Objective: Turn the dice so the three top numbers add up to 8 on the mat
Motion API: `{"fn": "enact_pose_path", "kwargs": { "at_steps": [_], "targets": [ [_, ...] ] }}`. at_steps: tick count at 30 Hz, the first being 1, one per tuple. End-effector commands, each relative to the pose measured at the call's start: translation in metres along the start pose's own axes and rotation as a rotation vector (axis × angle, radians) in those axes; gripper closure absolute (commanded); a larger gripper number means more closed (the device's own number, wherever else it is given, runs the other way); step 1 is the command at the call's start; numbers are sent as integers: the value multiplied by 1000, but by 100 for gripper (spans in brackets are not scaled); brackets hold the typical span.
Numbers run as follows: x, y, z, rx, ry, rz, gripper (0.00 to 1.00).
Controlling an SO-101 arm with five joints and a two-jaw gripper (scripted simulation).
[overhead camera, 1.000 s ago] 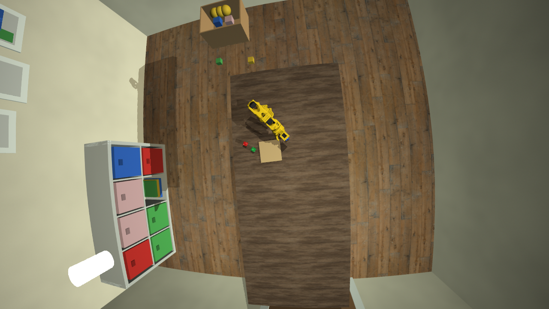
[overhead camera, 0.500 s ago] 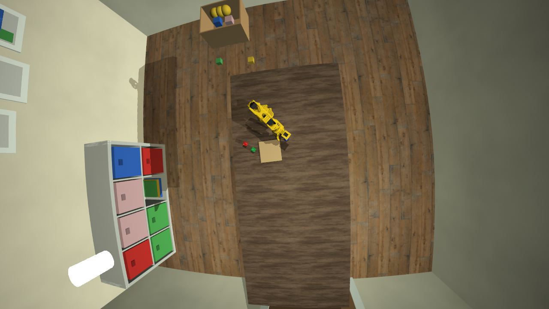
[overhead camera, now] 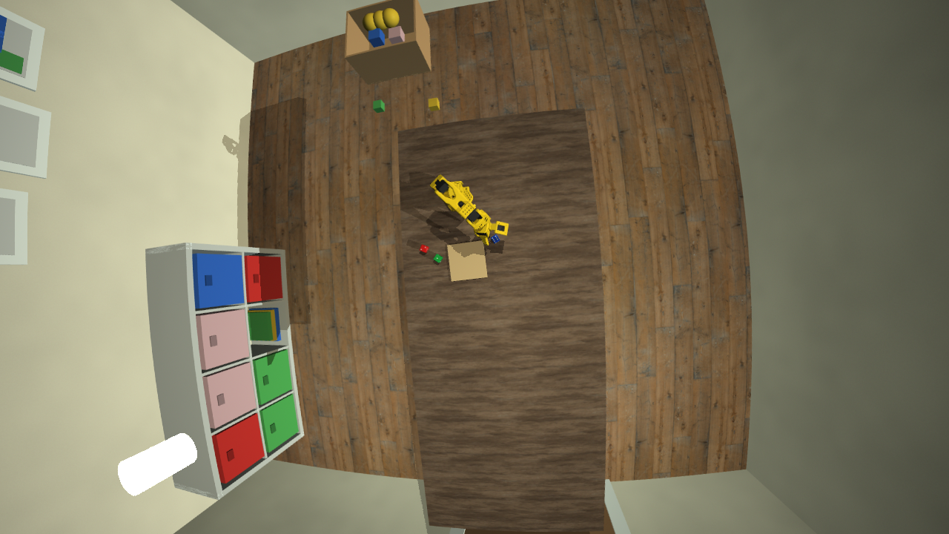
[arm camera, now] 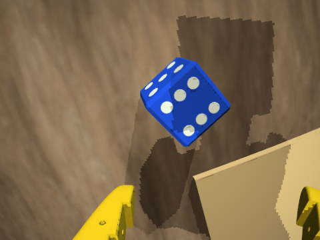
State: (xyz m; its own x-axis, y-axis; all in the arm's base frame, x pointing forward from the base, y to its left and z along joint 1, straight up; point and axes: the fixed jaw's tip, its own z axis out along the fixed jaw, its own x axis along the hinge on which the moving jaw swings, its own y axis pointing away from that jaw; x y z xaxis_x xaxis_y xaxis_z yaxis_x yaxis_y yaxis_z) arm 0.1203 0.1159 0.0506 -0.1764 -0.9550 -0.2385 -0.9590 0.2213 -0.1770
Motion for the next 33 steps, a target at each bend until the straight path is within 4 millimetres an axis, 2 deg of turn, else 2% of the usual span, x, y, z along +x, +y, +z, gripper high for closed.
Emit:
{"fn": "enact_pose_path", "kwargs": {
  "at_steps": [1,13,23,33],
  "targets": [
    [-7,-3,-6,-35,33,-158,69],
    [-7,-6,-8,-181,134,-570,69],
    [-7,-6,-8,-233,153,-692,69],
    [-7,-7,-8,-241,156,-710,69]
  ]
}}
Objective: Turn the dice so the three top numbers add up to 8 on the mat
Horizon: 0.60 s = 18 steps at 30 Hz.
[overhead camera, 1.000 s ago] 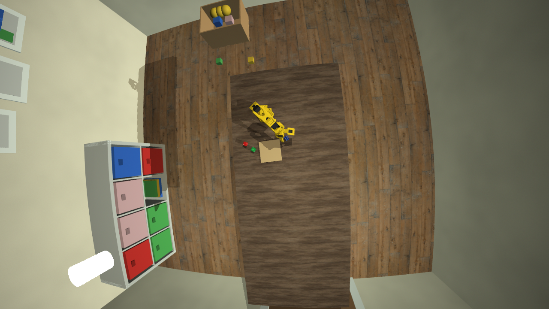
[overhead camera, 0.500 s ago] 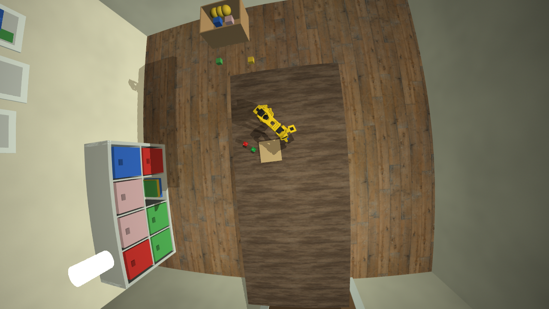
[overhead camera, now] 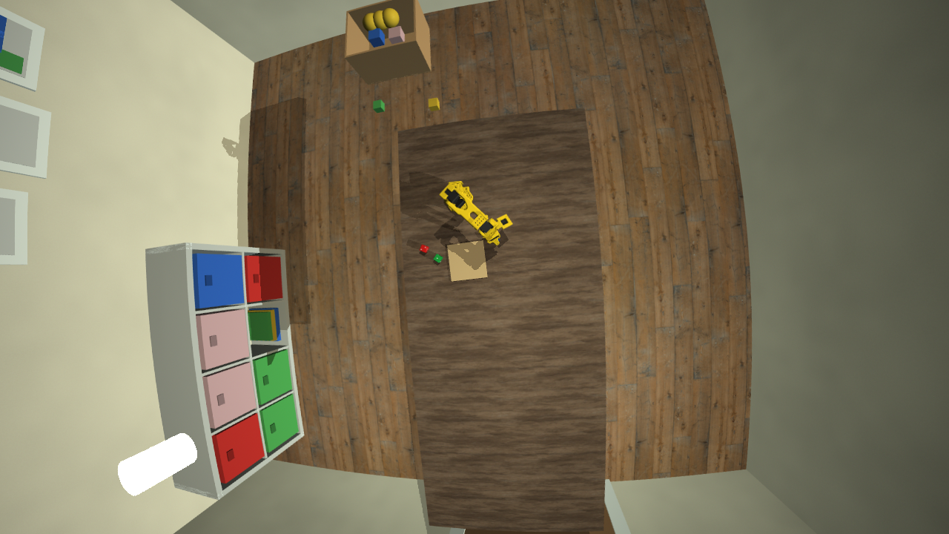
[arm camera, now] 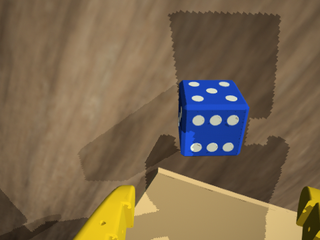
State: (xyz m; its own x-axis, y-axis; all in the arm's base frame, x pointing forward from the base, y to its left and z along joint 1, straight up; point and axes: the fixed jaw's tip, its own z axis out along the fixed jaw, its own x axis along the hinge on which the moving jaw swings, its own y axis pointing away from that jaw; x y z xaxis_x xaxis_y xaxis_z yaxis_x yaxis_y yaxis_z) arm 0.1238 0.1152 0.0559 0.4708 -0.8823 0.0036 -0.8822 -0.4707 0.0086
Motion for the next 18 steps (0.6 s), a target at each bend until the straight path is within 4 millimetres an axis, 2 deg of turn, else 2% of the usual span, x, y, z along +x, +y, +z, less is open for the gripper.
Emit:
{"fn": "enact_pose_path", "kwargs": {
  "at_steps": [1,18],
  "targets": [
    [-3,-4,-5,29,-9,-19,69],
    [-4,-8,-6,34,-10,-35,69]
  ]
}}
